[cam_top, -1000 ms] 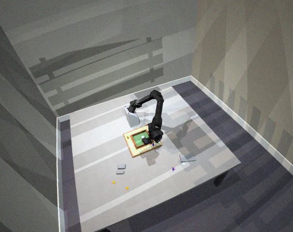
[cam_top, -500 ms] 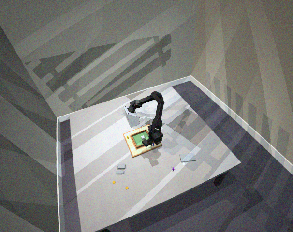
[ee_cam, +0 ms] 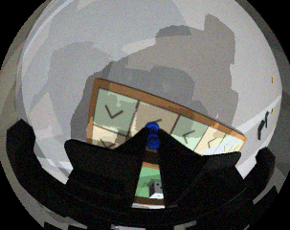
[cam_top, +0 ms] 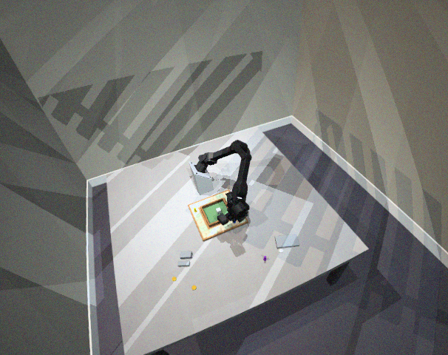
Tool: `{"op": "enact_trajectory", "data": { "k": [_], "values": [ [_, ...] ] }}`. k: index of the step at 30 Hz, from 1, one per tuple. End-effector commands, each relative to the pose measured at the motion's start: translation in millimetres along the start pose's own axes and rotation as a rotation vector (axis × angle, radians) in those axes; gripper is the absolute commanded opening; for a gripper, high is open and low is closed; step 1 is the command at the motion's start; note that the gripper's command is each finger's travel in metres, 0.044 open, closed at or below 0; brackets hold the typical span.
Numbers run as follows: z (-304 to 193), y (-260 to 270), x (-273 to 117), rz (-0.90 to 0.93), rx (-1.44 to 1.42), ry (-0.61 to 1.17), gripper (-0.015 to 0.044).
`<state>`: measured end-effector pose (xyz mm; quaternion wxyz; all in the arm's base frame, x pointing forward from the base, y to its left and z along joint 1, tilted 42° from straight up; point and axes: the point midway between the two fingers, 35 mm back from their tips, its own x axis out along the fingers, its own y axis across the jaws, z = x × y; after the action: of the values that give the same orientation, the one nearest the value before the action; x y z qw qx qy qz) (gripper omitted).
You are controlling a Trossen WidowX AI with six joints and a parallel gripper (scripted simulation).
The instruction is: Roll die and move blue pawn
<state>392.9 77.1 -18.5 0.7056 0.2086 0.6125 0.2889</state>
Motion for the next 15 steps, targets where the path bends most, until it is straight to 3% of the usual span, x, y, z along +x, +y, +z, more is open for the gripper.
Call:
{"op": "enact_trajectory", "data": {
  "k": [1,6,15],
  "values": [
    [0,0,0,0.003,0.004,-0.001,0.0009],
    [1,0,-5,0.002,0.003,-0.001,0.0],
    [7,-3,-74,-0.006,0.003,0.0,0.0]
  ]
}}
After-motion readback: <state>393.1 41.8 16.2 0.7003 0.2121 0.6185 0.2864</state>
